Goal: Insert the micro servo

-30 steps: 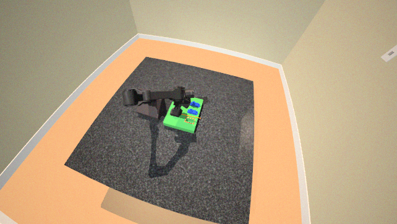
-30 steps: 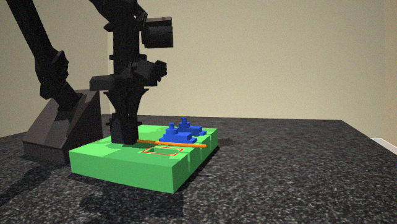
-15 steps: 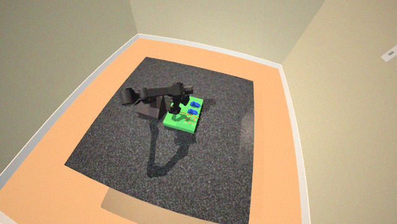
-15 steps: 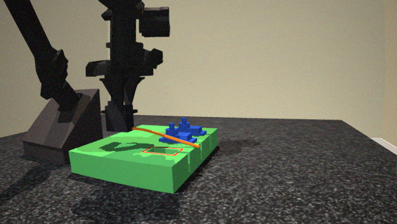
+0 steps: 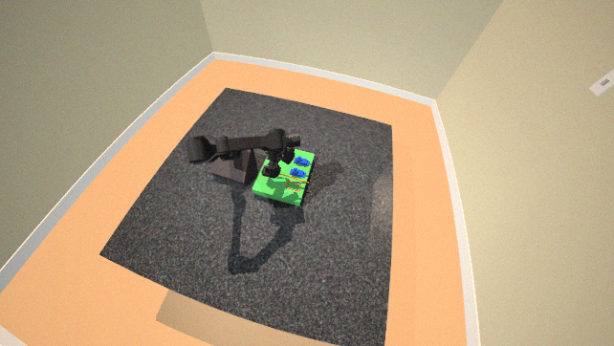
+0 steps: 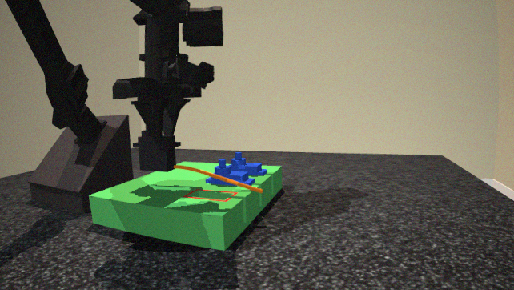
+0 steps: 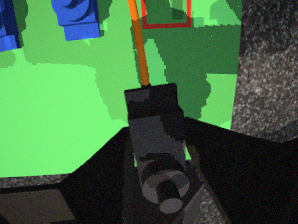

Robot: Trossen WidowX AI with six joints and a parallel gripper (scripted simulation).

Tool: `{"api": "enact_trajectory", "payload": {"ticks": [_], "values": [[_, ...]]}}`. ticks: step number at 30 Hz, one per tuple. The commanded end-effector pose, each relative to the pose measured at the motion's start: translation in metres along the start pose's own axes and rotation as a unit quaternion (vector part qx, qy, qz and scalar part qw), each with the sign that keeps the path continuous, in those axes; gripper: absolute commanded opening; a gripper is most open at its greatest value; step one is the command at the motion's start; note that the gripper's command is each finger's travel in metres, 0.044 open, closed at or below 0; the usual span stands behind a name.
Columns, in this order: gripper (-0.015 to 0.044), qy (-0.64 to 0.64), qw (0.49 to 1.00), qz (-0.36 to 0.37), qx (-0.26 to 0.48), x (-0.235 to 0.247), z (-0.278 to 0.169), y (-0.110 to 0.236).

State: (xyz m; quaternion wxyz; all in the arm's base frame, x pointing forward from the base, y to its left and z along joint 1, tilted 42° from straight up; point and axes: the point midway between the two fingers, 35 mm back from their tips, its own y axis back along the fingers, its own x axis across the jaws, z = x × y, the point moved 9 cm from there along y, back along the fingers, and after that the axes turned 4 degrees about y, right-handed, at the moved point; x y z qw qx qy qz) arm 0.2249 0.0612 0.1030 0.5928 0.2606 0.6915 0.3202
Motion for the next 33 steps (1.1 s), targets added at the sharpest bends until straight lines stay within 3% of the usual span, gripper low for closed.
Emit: {"api": "enact_trajectory", "payload": {"ticks": [1,9,33], "values": [[0.0000,-0.001,1.000,-0.001,-0.003,-0.017,-0.002,0.001],[0.0000,-0.001,1.000,-0.002,-0.003,-0.025,0.004,0.002],[0.0000,-0.008,1.000,-0.002,-0.005,-0.038,0.095,0.003]]}}
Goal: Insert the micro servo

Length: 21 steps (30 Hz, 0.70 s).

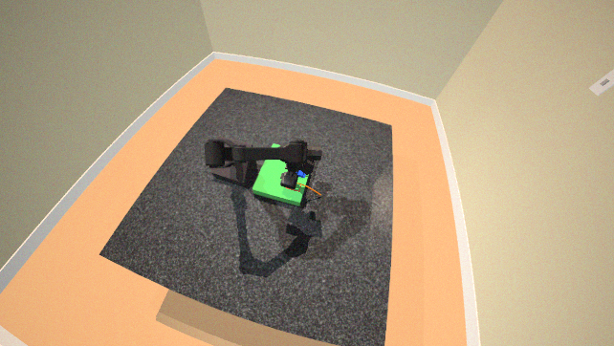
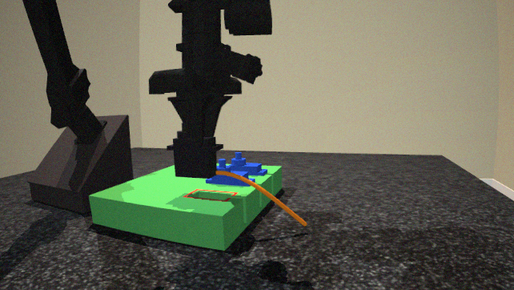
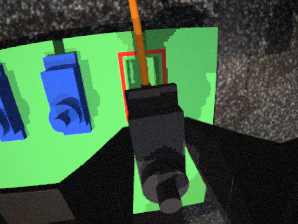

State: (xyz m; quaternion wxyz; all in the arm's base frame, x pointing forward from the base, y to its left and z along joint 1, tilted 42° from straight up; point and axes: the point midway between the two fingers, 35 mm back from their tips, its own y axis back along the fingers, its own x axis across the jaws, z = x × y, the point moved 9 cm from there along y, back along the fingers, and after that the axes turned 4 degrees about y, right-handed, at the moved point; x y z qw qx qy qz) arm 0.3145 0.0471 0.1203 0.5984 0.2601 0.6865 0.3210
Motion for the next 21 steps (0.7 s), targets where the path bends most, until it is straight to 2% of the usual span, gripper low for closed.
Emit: {"api": "enact_trajectory", "payload": {"ticks": [1,21], "values": [[0.0000,-0.007,1.000,-0.002,-0.001,-0.002,0.013,0.001],[0.0000,-0.023,1.000,-0.002,-0.002,-0.003,0.021,-0.019]]}}
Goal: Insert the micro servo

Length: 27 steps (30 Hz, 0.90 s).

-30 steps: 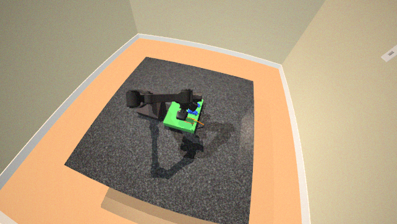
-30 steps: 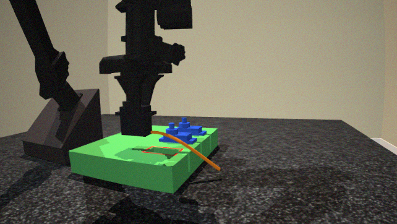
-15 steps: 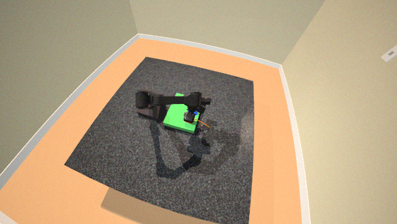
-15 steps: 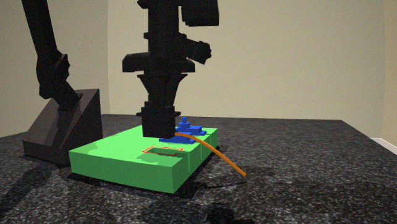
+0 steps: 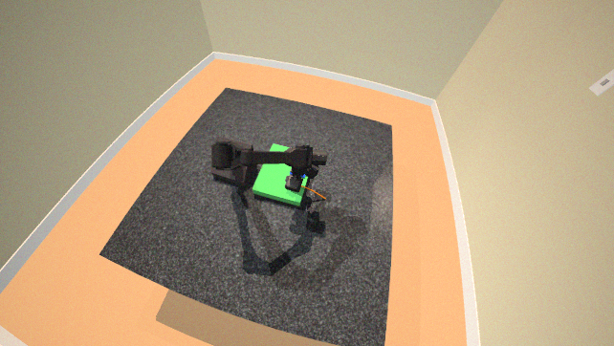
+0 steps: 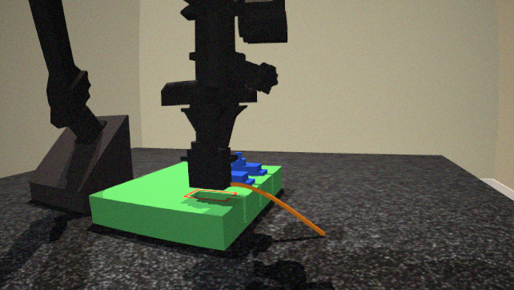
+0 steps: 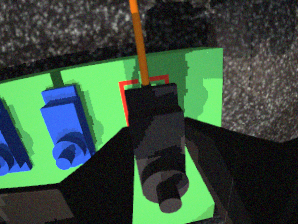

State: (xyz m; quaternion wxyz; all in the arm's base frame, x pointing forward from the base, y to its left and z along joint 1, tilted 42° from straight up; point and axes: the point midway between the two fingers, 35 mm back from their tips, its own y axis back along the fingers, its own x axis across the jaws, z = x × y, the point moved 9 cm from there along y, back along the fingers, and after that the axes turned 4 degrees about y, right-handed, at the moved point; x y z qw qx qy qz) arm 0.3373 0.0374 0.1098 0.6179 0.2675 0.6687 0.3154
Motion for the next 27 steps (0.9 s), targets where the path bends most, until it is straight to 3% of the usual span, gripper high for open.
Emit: {"api": "enact_trajectory", "payload": {"ticks": [1,27], "values": [[0.0000,0.005,1.000,-0.002,0.001,0.001,-0.001,-0.004],[0.0000,0.005,1.000,-0.002,0.001,0.001,-0.001,-0.018]]}}
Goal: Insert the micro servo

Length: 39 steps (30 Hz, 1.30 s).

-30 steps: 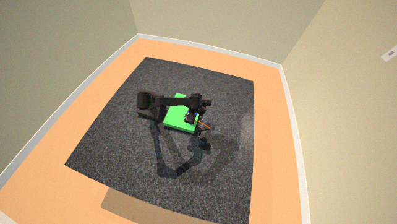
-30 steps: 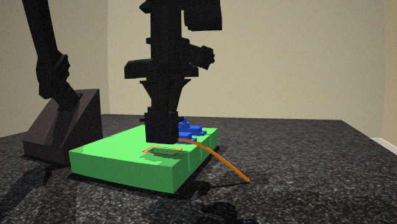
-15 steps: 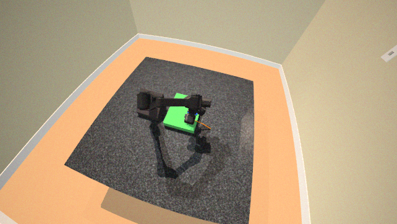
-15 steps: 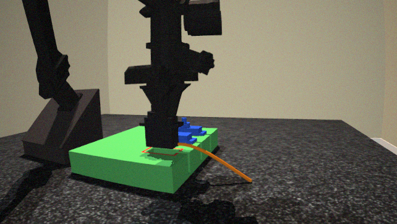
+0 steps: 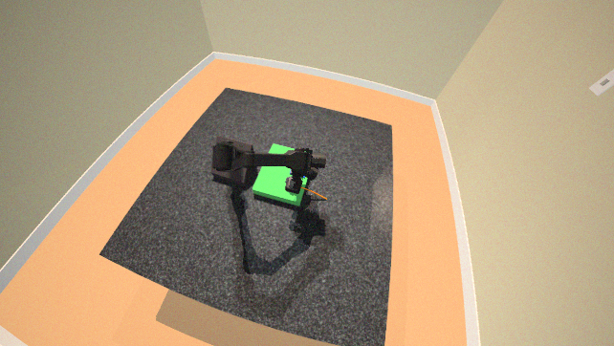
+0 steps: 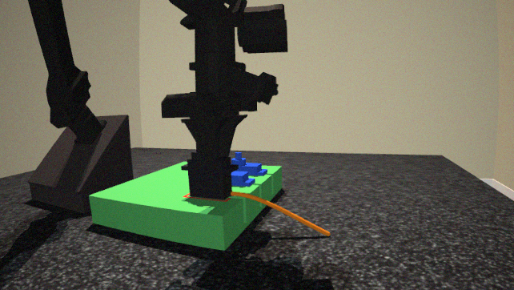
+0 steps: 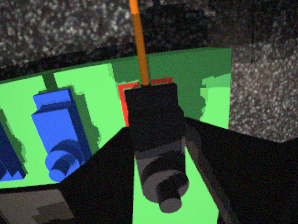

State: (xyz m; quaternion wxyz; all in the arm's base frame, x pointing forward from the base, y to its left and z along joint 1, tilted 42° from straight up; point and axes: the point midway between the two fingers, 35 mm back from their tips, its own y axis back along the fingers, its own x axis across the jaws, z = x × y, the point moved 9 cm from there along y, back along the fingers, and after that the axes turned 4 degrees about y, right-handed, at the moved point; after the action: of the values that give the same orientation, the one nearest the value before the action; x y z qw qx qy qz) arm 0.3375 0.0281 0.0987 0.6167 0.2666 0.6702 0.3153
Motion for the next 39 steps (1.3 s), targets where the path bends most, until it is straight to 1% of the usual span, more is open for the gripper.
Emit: {"api": "enact_trajectory", "payload": {"ticks": [1,11,39], "values": [[0.0000,0.003,1.000,-0.002,0.001,0.000,0.000,-0.004],[0.0000,0.003,1.000,-0.002,0.001,0.000,-0.001,-0.008],[0.0000,0.003,1.000,-0.002,0.001,0.000,-0.001,-0.033]]}}
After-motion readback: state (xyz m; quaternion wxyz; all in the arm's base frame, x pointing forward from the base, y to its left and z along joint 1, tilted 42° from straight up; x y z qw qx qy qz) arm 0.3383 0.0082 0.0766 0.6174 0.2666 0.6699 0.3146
